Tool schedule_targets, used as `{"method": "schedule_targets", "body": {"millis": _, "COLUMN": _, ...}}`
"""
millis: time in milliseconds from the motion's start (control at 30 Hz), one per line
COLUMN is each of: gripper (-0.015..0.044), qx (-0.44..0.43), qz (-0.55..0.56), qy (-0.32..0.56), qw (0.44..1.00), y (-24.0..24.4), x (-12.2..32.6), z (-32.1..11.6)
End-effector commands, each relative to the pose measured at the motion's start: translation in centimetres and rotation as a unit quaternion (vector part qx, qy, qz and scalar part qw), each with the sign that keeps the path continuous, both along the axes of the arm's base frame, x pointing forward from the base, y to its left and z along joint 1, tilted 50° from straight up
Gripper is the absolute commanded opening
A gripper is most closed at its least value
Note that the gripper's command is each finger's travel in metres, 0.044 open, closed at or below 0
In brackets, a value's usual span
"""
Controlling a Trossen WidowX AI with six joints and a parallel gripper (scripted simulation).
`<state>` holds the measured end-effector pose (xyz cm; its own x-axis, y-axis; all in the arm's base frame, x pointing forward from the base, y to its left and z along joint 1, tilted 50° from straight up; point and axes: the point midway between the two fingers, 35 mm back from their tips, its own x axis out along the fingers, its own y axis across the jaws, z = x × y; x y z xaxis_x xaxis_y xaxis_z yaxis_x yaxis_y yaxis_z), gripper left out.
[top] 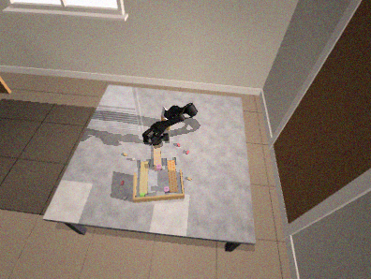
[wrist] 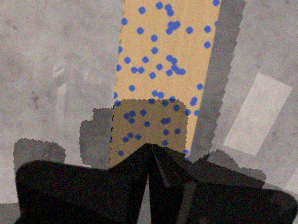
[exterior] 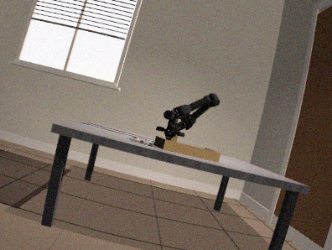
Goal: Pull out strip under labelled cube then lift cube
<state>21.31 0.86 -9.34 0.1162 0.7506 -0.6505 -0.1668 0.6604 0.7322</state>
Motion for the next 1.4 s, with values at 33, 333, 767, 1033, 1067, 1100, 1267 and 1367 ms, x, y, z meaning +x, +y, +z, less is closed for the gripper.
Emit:
{"method": "schedule_targets", "body": {"millis": 33, "gripper": 0.0, "qx": 0.0, "qz": 0.008, "qy": 0.013, "qw": 1.0, "y": 0.4, "x": -0.9, "z": -0.2}}
{"method": "schedule_targets", "body": {"millis": 333, "gripper": 0.0, "qx": 0.0, "qz": 0.008, "qy": 0.013, "qw": 1.0, "y": 0.4, "x": -0.9, "z": -0.2}}
{"method": "schedule_targets", "body": {"millis": 767, "gripper": 0.0079, "qx": -0.004, "qz": 0.022, "qy": -0.004, "qw": 1.0, "y": -3.1, "x": 1.5, "z": 3.0}}
{"method": "schedule_targets", "body": {"millis": 1033, "gripper": 0.0289, "qx": -0.004, "qz": 0.027, "qy": -0.01, "qw": 1.0, "y": -3.2, "x": 5.0, "z": 4.0}}
{"method": "schedule_targets", "body": {"millis": 1067, "gripper": 0.0315, "qx": -0.004, "qz": 0.027, "qy": -0.01, "qw": 1.0, "y": -3.3, "x": 5.4, "z": 4.1}}
{"method": "schedule_targets", "body": {"millis": 1100, "gripper": 0.0341, "qx": -0.004, "qz": 0.027, "qy": -0.01, "qw": 1.0, "y": -3.3, "x": 5.8, "z": 4.3}}
{"method": "schedule_targets", "body": {"millis": 1267, "gripper": 0.044, "qx": -0.004, "qz": 0.027, "qy": -0.011, "qw": 1.0, "y": -3.3, "x": 7.9, "z": 4.9}}
{"method": "schedule_targets", "body": {"millis": 1367, "gripper": 0.044, "qx": -0.004, "qz": 0.027, "qy": -0.011, "qw": 1.0, "y": -3.4, "x": 9.2, "z": 5.3}}
